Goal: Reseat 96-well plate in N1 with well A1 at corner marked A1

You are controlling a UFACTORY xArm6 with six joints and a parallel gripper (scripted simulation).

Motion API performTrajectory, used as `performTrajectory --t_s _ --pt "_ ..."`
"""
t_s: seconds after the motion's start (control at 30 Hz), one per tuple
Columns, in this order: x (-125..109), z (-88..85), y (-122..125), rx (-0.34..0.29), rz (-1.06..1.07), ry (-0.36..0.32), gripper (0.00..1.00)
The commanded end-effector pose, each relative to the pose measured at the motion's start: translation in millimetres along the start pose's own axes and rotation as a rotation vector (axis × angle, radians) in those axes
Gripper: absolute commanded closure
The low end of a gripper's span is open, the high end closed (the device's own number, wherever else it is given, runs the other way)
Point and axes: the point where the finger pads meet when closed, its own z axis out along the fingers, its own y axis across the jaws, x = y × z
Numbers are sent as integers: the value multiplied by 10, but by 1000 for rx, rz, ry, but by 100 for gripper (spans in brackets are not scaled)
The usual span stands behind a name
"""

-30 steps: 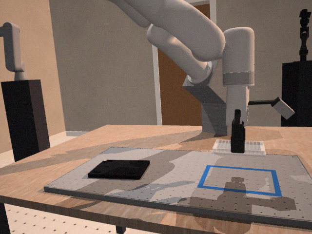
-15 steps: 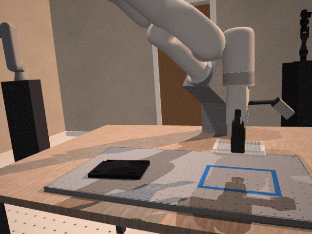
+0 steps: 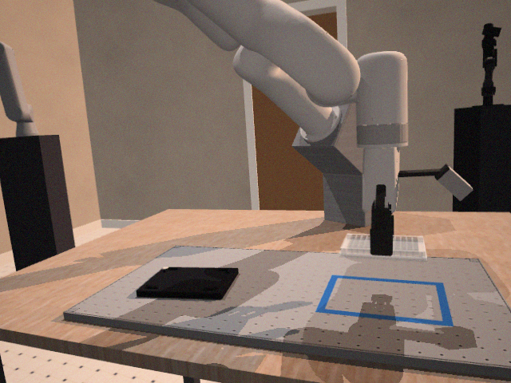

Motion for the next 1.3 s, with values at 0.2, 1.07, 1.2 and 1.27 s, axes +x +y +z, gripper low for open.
performTrajectory --t_s 0.2,1.07,1.2,1.27 --pt "6 92 7 -1 0 2 100" --pt "7 492 7 -1 0 2 100" --pt "7 526 7 -1 0 2 100" --pt "7 559 7 -1 0 2 100"
